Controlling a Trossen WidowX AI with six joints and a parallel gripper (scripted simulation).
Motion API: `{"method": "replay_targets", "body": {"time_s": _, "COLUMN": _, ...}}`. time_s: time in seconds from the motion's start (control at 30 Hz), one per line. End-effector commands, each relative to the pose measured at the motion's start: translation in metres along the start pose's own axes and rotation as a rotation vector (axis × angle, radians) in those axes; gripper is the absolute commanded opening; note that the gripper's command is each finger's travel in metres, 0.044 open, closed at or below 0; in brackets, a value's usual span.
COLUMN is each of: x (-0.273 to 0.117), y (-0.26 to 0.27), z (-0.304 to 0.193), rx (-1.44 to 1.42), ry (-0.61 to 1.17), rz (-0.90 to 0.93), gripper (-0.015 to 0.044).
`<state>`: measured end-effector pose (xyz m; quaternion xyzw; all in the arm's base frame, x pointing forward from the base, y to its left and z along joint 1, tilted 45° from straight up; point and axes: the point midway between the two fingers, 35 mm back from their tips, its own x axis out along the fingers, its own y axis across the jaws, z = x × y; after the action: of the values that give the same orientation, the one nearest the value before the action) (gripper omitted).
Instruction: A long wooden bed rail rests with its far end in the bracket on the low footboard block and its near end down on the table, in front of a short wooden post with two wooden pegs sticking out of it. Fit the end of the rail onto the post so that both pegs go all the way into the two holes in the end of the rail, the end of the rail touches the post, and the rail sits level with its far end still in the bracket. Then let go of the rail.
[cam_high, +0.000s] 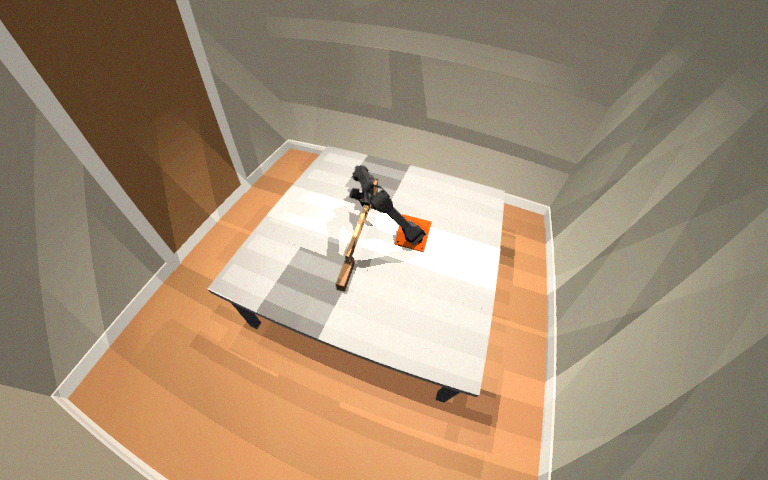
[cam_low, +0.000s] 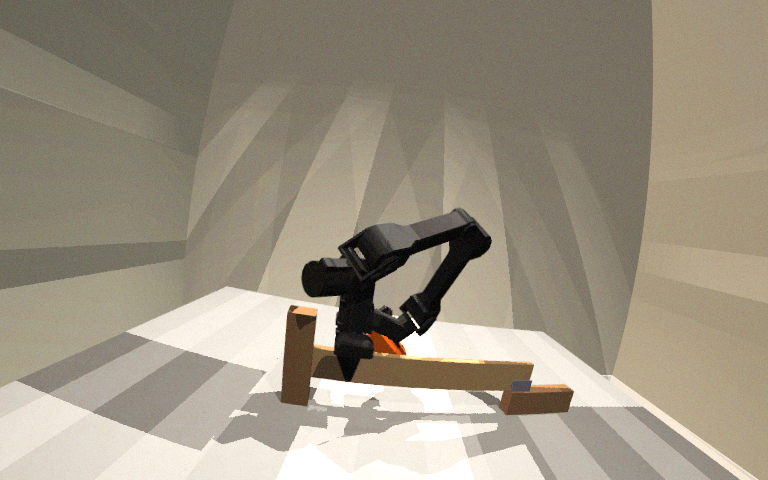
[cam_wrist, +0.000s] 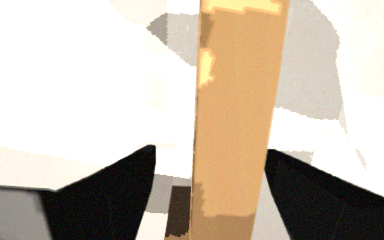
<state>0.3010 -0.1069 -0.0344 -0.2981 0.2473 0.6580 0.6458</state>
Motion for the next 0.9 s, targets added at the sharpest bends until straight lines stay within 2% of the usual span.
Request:
{"method": "replay_targets", "body": {"time_s": 0.0, "x": 0.0, "y": 0.0, "z": 0.0, "rx": -0.001, "ry": 0.001, "rz": -0.002, "gripper": 0.0368}}
{"method": "replay_targets", "body": {"time_s": 0.1, "x": 0.0, "y": 0.0, "z": 0.0, "rx": -0.001, "ry": 0.001, "rz": -0.002, "gripper": 0.044}}
{"method": "replay_targets", "body": {"time_s": 0.3, "x": -0.002, "y": 0.0, "z": 0.002, "rx": -0.001, "ry": 0.001, "rz": -0.002, "gripper": 0.044}}
{"method": "replay_targets", "body": {"time_s": 0.47, "x": -0.029, "y": 0.001, "z": 0.031, "rx": -0.002, "ry": 0.011, "rz": -0.013, "gripper": 0.044}}
{"method": "replay_targets", "body": {"time_s": 0.87, "x": -0.029, "y": 0.001, "z": 0.031, "rx": -0.002, "ry": 0.011, "rz": -0.013, "gripper": 0.044}}
